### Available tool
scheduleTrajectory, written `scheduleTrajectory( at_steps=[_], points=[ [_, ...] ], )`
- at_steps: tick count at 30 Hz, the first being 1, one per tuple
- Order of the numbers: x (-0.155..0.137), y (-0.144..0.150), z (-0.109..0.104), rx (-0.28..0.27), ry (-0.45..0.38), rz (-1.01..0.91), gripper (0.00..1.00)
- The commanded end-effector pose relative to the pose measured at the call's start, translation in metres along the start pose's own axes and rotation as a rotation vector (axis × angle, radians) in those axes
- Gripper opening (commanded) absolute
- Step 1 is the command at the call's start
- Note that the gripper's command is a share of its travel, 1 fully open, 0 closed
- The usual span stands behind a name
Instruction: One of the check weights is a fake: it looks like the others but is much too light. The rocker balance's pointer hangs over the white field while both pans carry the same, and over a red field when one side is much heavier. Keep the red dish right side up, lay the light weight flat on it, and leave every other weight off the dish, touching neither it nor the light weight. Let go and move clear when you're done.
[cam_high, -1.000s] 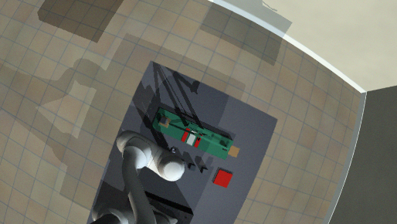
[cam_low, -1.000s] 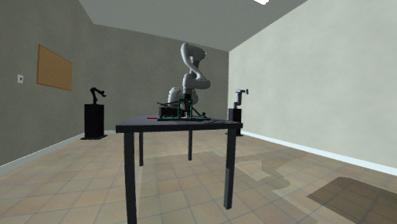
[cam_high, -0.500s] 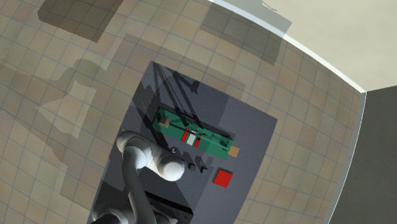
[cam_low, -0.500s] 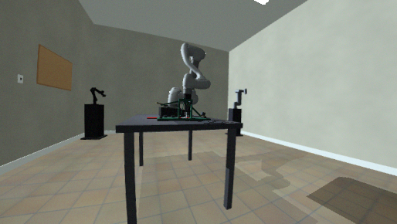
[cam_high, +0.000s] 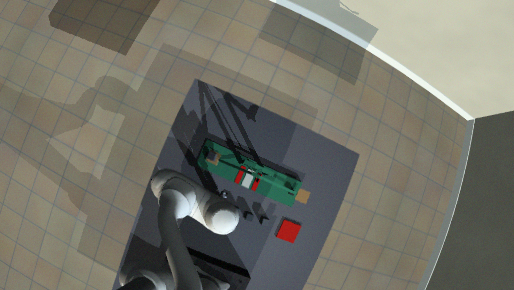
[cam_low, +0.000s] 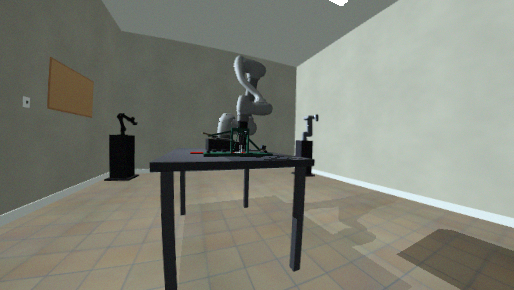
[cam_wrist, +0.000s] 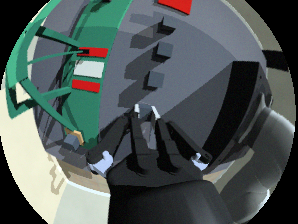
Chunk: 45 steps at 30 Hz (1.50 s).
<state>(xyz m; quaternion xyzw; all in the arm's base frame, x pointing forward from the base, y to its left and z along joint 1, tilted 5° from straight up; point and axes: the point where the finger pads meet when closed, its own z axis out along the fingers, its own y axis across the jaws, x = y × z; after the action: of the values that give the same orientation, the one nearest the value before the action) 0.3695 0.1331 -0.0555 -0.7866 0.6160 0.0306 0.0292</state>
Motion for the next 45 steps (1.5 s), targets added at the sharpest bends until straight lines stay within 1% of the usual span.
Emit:
scheduleTrajectory(
  at_steps=[1,3,6,14,17,23,36,39,43,45],
  points=[
    [0.000,0.000,-0.002,0.000,0.000,0.000,0.24],
    [0.000,0.000,-0.003,0.000,0.000,0.000,0.24],
    [0.000,0.000,-0.013,0.000,0.000,0.000,0.24],
    [0.000,0.000,-0.053,0.000,0.000,0.000,0.24],
    [0.000,0.000,-0.064,0.000,0.000,0.000,0.24],
    [0.000,0.000,-0.069,0.000,0.000,0.000,0.24],
    [0.000,0.000,-0.069,0.000,0.000,0.007,0.24],
    [0.001,0.000,-0.070,0.000,0.000,0.035,0.24],
    [0.006,0.001,-0.072,0.000,0.000,0.111,0.24],
    [0.017,0.002,-0.078,0.000,0.000,0.111,0.24]
  ],
)
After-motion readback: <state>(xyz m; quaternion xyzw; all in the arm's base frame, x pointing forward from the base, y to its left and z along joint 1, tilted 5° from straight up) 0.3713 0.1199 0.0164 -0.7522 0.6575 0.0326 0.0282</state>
